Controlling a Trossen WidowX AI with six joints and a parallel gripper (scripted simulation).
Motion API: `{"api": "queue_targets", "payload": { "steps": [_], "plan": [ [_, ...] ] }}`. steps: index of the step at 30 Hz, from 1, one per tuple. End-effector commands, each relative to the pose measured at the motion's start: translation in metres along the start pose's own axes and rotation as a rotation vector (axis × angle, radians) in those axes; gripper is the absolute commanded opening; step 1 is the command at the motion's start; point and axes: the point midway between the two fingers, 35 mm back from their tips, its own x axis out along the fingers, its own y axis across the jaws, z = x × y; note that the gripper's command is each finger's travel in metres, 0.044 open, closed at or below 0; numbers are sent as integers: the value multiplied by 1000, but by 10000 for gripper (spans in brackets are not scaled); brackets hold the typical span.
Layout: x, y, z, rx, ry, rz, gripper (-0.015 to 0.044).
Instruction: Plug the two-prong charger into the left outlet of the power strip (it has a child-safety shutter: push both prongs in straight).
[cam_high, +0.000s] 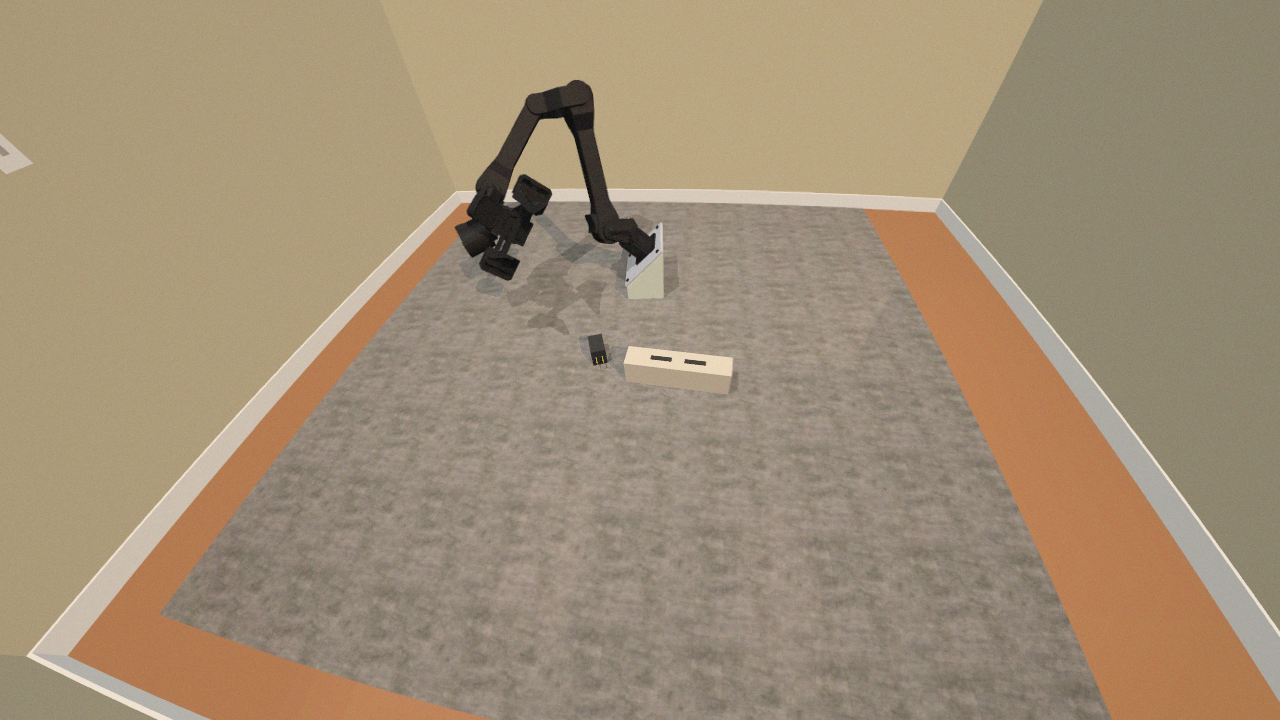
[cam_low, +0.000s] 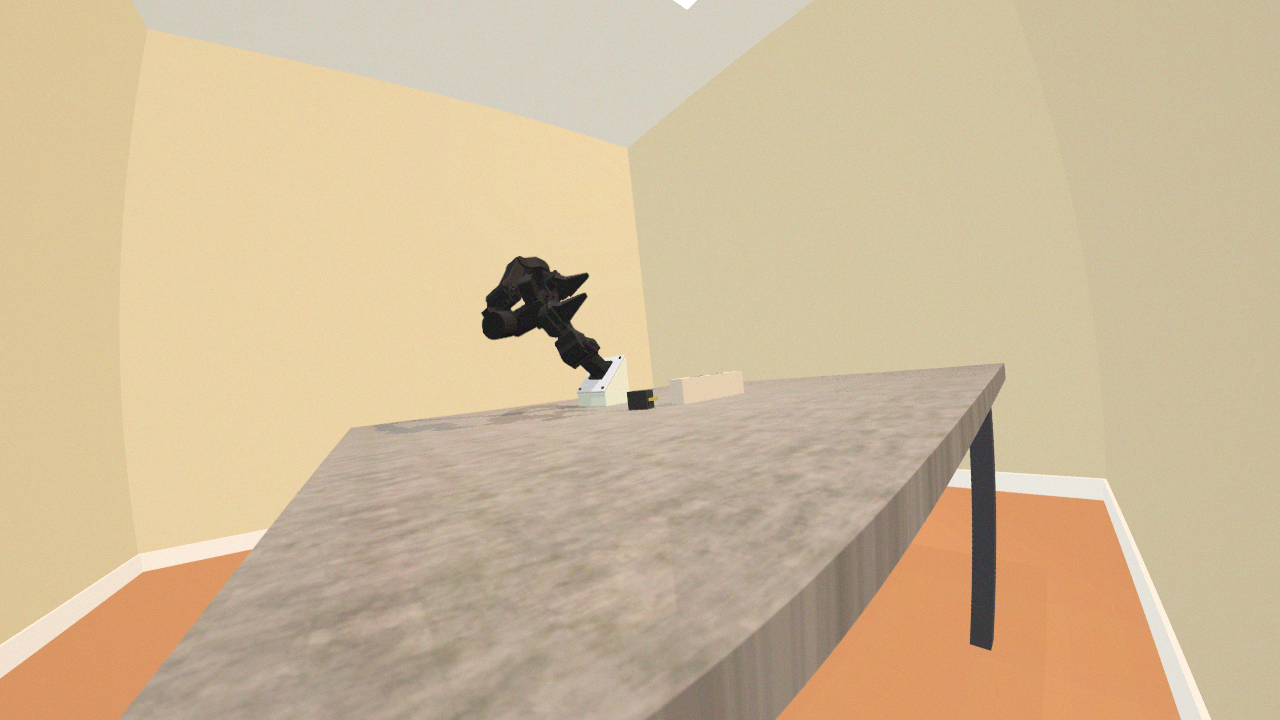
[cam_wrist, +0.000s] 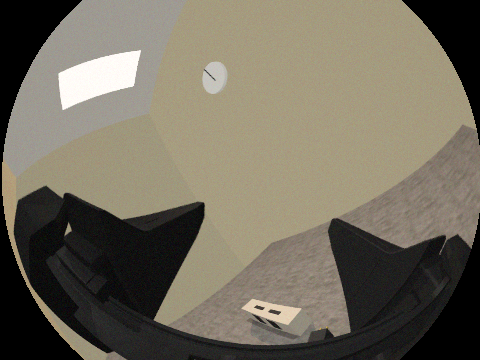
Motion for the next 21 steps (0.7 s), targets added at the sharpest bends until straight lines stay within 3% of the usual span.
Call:
{"api": "queue_targets", "payload": {
  "steps": [1, 21],
  "plan": [
    [0, 0, -1, 3, 4, 0, 426],
    [26, -25, -69, 296, 454, -47, 440]
  ]
}}
